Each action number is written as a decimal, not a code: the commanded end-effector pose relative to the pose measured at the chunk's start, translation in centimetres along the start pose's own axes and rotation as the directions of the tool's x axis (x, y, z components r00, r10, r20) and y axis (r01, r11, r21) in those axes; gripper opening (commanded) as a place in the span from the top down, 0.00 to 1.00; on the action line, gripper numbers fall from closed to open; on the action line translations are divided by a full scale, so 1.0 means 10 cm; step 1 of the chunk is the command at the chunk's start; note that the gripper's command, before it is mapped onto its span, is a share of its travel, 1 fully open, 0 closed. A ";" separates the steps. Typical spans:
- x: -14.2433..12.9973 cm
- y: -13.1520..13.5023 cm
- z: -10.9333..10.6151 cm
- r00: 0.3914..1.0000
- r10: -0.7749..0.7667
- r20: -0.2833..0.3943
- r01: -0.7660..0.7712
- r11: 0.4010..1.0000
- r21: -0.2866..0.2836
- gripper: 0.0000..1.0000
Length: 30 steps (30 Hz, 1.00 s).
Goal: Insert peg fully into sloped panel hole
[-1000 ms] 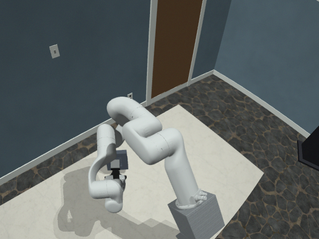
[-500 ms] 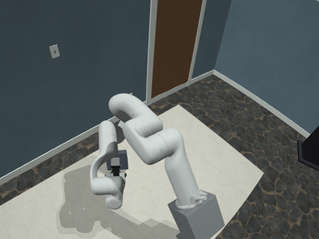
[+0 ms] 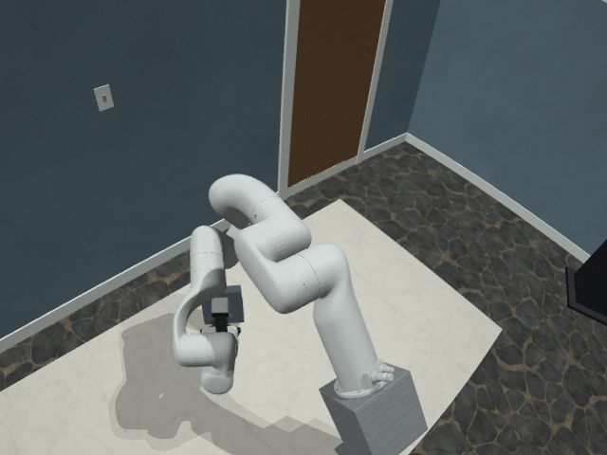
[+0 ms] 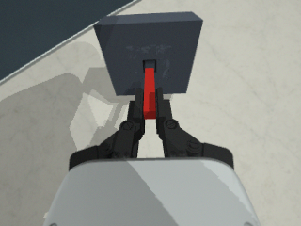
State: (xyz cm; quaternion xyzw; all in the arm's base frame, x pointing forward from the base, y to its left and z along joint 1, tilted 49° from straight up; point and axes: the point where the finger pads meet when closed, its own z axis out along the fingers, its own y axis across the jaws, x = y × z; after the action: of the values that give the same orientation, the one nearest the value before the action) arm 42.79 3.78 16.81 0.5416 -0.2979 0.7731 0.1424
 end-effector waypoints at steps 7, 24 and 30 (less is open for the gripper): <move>0.00 -0.01 0.11 1.000 0.001 0.001 -0.001 1.000 0.002 1.00; 0.00 -0.01 0.26 1.000 0.001 0.001 -0.001 1.000 0.002 1.00; 0.00 -0.01 0.31 1.000 0.001 0.001 -0.001 1.000 0.002 1.00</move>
State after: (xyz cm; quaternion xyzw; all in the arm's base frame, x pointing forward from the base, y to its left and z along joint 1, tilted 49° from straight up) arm 44.87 2.09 17.45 0.5418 -0.2978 0.7730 0.1423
